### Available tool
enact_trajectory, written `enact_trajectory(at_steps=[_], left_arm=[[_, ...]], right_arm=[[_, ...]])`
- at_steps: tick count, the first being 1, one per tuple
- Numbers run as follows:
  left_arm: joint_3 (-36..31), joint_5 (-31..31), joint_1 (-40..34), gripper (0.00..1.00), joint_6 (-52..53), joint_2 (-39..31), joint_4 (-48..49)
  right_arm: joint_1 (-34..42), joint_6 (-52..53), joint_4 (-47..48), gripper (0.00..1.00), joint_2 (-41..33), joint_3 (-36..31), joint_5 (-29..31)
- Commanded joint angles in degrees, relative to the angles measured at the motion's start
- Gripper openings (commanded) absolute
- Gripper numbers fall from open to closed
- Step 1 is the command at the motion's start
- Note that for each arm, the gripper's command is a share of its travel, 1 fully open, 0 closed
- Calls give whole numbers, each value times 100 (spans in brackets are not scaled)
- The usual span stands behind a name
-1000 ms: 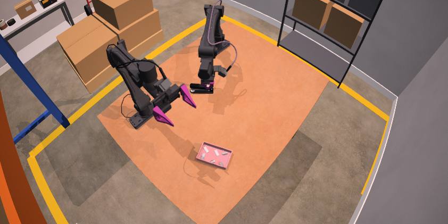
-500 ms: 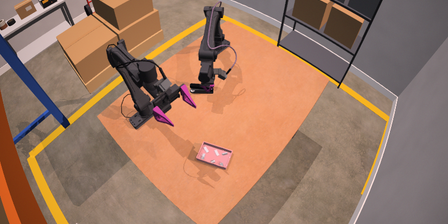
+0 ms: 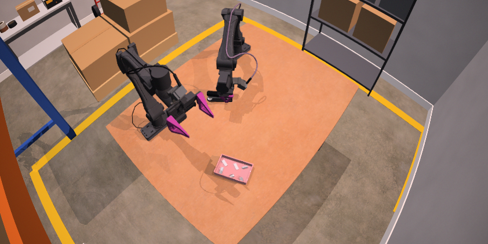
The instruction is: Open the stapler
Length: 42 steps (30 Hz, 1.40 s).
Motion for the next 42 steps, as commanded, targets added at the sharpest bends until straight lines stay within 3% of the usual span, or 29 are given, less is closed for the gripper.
enact_trajectory(at_steps=[1,6,7,26,27,28,36,42], left_arm=[[-88,11,66,59,-33,12,192],[-136,11,66,59,-33,58,290],[-135,11,66,50,-32,38,291],[-142,11,16,29,-88,3,295],[-142,11,16,17,-88,3,295],[-142,11,16,29,-88,3,295],[-80,11,16,29,-47,5,224],[-80,11,16,29,-47,5,224]], right_arm=[[-14,-36,41,100,-84,10,-37],[-14,-36,41,100,-84,10,-37],[-14,-36,41,100,-84,10,-37],[-14,-36,41,100,-84,10,-37],[-14,-36,41,100,-84,10,-37],[-14,-36,41,100,-84,10,-37],[242,-568,-357,100,-138,118,39],[1357,-1671,-971,100,-149,293,0]])
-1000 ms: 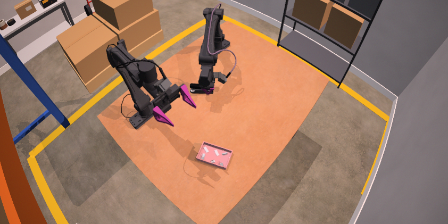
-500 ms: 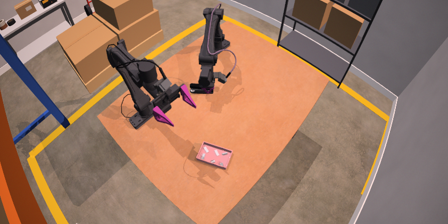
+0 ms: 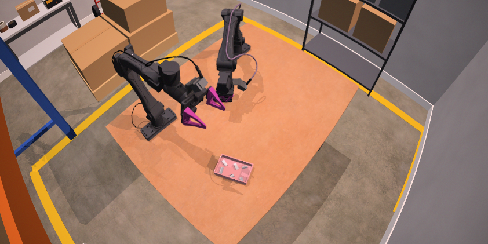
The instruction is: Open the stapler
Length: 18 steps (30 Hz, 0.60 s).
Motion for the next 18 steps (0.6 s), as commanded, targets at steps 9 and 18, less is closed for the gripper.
enact_trajectory(at_steps=[9,18], left_arm=[[-15,9,16,29,-21,-52,52],[-15,9,16,29,-21,-52,52]], right_arm=[[2155,-1897,-1219,100,-133,729,82],[3956,-3271,-2202,100,-53,1217,184]])
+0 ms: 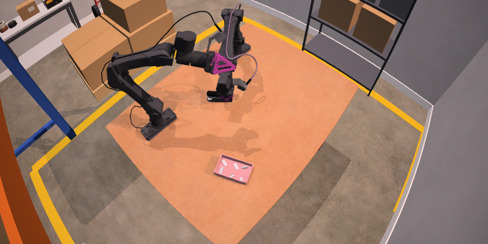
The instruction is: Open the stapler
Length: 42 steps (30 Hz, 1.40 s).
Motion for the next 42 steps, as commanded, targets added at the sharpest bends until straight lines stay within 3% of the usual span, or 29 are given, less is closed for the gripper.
enact_trajectory(at_steps=[1,12,17,23,42], left_arm=[[-15,9,16,29,-21,-52,52],[-15,9,16,29,-21,-52,52],[-15,9,16,29,-21,-52,52],[-15,9,16,29,-21,-52,52],[-15,9,16,29,-21,-52,52]], right_arm=[[583,-801,-537,100,-48,406,79],[2547,-2310,-1601,100,-1,982,197],[3260,-3217,-2028,100,87,591,-65],[4259,-4113,-2348,100,79,254,263],[5650,-7111,-4049,100,571,-411,1202]])
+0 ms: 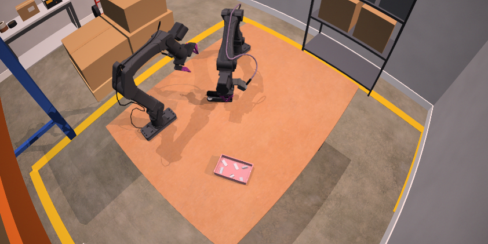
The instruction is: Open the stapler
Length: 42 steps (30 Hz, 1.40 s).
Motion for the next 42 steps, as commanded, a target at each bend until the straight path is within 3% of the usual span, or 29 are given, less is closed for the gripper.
enact_trajectory(at_steps=[1,11,26,31,35,42], left_arm=[[-15,9,16,29,-21,-52,52],[-15,9,16,29,-21,-52,52],[-15,9,16,29,-21,-52,52],[-15,9,16,29,-21,-52,52],[-15,9,16,29,-21,-52,52],[-15,9,16,29,-21,-52,52]], right_arm=[[101,-585,-364,100,62,-72,208],[763,-1843,-1135,100,299,-330,647],[943,-1870,-1113,100,316,-437,661],[947,-1109,-768,46,347,-502,870],[952,-528,-542,46,366,-610,981],[1081,1405,185,46,489,-1079,1435]])
